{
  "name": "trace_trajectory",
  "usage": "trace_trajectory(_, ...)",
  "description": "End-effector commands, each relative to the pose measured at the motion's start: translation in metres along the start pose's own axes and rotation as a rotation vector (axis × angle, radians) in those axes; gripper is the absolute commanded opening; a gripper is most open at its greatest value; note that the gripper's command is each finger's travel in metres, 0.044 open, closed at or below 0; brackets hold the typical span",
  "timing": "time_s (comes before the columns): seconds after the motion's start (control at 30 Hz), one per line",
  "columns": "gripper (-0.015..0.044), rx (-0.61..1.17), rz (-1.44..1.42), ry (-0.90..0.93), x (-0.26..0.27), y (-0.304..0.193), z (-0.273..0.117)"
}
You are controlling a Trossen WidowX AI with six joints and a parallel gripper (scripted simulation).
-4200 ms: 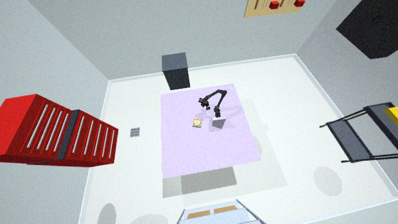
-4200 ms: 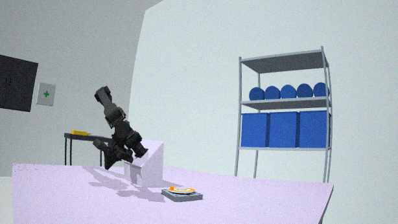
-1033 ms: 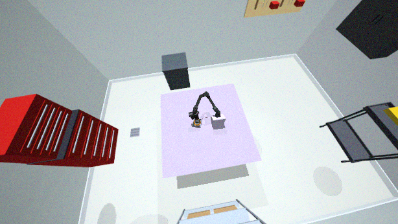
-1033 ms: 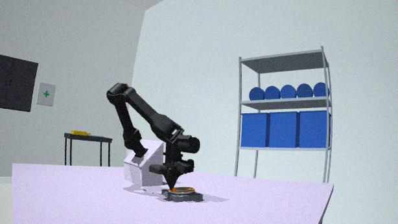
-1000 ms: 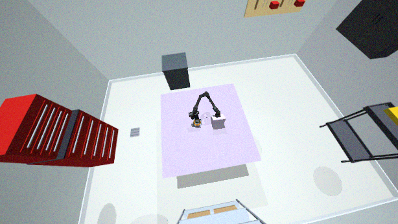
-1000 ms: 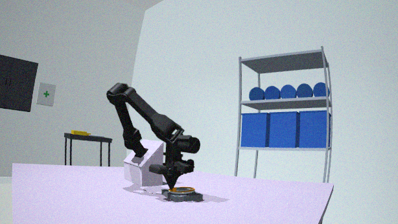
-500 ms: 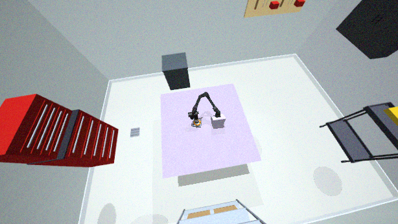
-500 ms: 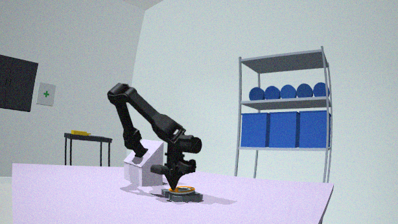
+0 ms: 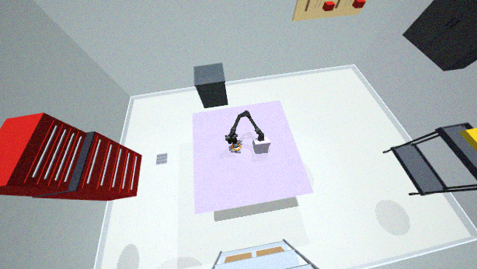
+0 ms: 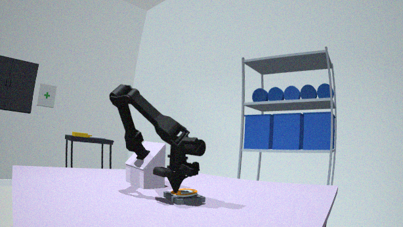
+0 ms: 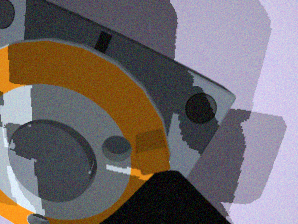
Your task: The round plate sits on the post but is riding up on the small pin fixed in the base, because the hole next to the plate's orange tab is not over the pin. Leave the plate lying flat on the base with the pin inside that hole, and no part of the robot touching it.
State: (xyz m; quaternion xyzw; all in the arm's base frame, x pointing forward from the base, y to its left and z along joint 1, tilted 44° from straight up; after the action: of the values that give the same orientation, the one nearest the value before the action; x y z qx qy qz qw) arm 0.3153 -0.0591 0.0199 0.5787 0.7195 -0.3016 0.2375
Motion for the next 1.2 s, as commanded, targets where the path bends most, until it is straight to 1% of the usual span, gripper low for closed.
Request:
trace_trajectory(0.0, 0.0, -0.024, 0.021, 0.008, -0.0003, 0.0078, -0.0017)
trace_trajectory(0.87, 0.0, -0.024, 0.021, 0.008, -0.0002, 0.0086, -0.0017)
trace_trajectory(1.17, 0.0, -0.025, 0.021, 0.008, 0.0013, 0.0163, -0.003)
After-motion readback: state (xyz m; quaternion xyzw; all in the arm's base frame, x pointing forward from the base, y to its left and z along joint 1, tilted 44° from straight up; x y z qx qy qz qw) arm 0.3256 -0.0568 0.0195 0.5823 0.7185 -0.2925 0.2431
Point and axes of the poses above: the point midway between the two fingers, 35 mm back from their tips, its own z axis out along the fingers, its own x axis across the jaws, y = z × x, the point moved 5 cm from there along -z, back along the fingers, and after that the axes turned 10 degrees about -z, right-handed, at the moved point
